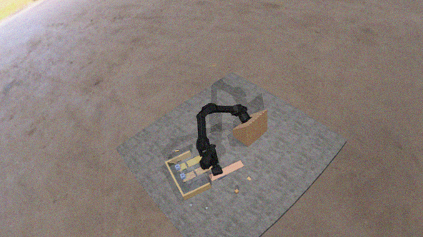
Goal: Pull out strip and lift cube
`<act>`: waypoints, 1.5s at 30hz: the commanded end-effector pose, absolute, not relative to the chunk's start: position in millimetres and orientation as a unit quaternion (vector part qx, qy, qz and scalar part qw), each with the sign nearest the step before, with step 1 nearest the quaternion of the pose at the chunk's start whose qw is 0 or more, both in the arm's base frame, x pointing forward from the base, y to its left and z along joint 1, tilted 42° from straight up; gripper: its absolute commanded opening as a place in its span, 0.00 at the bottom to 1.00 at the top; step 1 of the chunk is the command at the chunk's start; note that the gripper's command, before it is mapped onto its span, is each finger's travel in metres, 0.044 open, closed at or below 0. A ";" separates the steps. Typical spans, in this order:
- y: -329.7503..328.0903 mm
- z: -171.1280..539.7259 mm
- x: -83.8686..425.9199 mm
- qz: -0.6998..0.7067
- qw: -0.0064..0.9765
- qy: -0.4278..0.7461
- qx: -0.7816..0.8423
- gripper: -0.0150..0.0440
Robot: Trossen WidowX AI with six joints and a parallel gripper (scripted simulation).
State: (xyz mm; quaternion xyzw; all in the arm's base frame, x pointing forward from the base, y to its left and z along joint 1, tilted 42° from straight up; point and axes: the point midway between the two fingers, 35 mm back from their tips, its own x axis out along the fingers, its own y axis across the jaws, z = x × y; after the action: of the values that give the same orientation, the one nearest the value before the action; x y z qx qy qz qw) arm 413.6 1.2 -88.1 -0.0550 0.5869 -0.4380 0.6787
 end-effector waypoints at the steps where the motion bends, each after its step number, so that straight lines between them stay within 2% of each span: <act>1: 5.7 -78.3 404.2 -0.439 0.681 0.584 -0.052 0.25; 37: 1.4 -63.5 300.3 -0.439 0.679 0.587 -0.054 0.25; 45: 22.1 -40.0 300.7 -0.439 0.679 0.587 -0.054 0.25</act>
State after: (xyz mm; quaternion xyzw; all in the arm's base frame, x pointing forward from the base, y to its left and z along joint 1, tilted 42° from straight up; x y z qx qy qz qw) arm 295.7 8.2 -55.4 -0.0613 0.5931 -0.4424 0.6699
